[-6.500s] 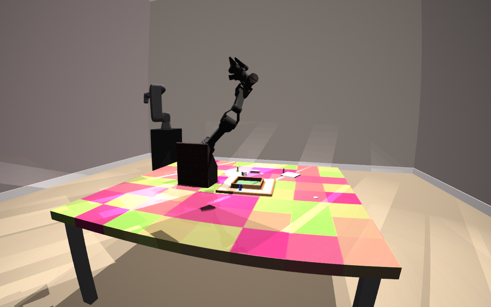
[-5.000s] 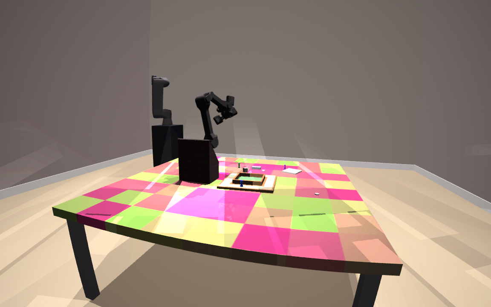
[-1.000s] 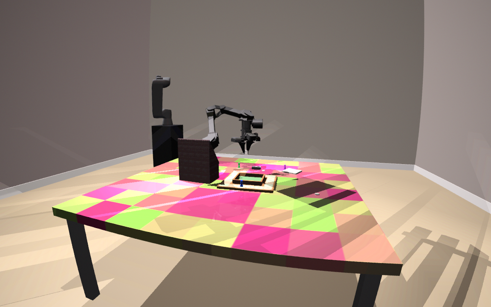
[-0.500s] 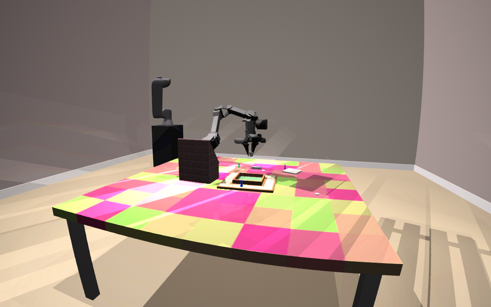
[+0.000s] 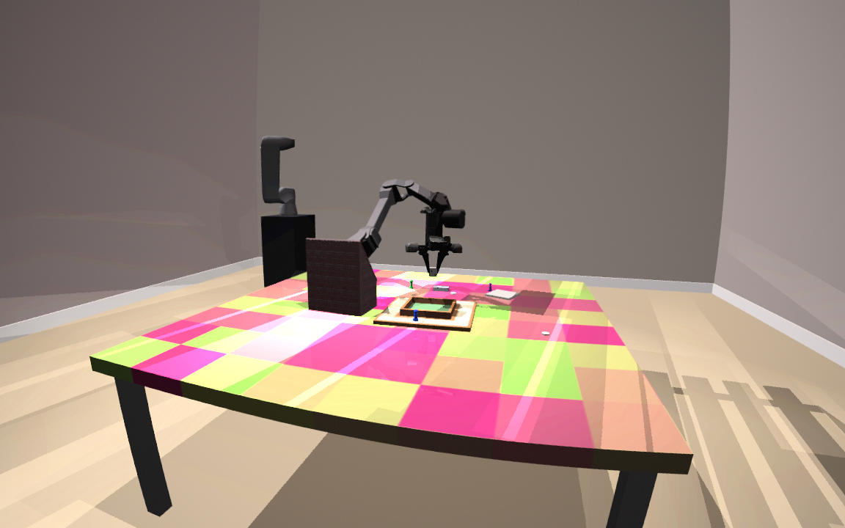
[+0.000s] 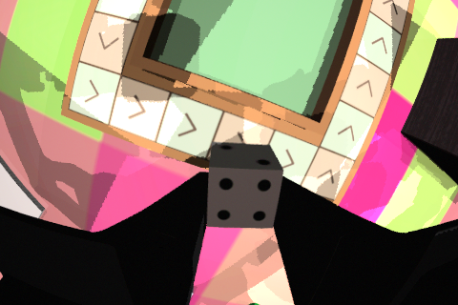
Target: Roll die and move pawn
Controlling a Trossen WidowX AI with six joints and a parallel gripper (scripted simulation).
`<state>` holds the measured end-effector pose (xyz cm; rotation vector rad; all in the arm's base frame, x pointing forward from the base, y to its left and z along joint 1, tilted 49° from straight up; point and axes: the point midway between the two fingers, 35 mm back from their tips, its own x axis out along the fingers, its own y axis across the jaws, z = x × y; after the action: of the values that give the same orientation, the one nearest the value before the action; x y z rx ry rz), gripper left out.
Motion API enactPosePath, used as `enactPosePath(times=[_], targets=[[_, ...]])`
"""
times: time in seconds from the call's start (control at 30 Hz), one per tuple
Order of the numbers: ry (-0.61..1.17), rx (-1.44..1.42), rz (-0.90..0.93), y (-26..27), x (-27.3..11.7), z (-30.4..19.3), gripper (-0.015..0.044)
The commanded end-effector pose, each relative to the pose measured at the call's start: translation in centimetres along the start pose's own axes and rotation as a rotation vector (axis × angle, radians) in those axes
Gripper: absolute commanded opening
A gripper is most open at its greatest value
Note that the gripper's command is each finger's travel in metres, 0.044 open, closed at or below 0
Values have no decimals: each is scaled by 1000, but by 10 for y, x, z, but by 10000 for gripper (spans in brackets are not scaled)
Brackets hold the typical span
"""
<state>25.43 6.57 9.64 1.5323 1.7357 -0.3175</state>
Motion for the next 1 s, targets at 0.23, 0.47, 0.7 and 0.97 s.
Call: enactPosePath(times=[0.23,0.47,0.7,0.97], targets=[[12,172,-5,-8,13,52,0],[27,274,2,-15,22,82,0],[38,339,7,-22,28,100,0],[-147,342,-116,-29,36,98,0]])
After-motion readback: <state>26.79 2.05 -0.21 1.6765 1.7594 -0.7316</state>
